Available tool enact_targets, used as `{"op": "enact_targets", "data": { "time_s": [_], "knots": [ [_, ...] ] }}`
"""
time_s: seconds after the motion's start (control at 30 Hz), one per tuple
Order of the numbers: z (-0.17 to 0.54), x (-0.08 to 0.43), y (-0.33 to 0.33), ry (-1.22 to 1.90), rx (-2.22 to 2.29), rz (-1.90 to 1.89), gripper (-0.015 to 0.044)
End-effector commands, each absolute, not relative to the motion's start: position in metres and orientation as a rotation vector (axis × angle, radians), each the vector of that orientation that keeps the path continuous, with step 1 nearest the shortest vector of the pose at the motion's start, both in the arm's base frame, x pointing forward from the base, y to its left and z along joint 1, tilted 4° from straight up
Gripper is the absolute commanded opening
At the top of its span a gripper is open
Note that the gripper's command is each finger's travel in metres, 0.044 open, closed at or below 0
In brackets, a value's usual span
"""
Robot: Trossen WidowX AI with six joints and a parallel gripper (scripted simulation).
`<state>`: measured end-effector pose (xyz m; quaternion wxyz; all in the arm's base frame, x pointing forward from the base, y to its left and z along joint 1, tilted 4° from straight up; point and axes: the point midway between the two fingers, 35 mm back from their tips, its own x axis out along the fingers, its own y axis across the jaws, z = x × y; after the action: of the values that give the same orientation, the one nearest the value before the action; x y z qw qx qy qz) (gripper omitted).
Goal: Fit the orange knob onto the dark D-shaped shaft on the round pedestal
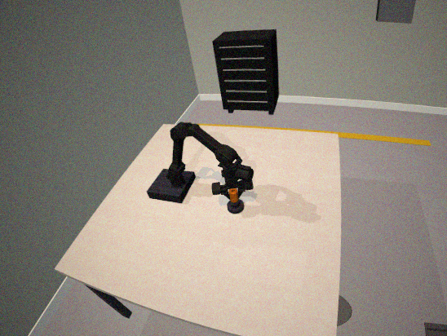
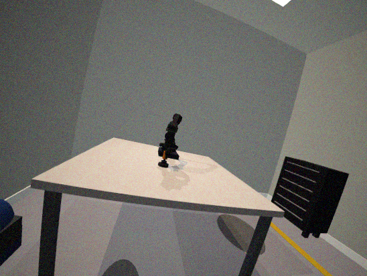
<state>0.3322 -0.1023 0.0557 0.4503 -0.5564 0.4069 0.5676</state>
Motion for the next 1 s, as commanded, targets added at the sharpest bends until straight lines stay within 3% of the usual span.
{"op": "enact_targets", "data": {
  "time_s": [0.0,0.97],
  "knots": [
    [0.0551,0.3333,-0.1022,1.002,-1.383,1.404,0.0],
    [0.0556,0.333,-0.1022,0.874,-1.533,1.544,0.0]
  ]
}}
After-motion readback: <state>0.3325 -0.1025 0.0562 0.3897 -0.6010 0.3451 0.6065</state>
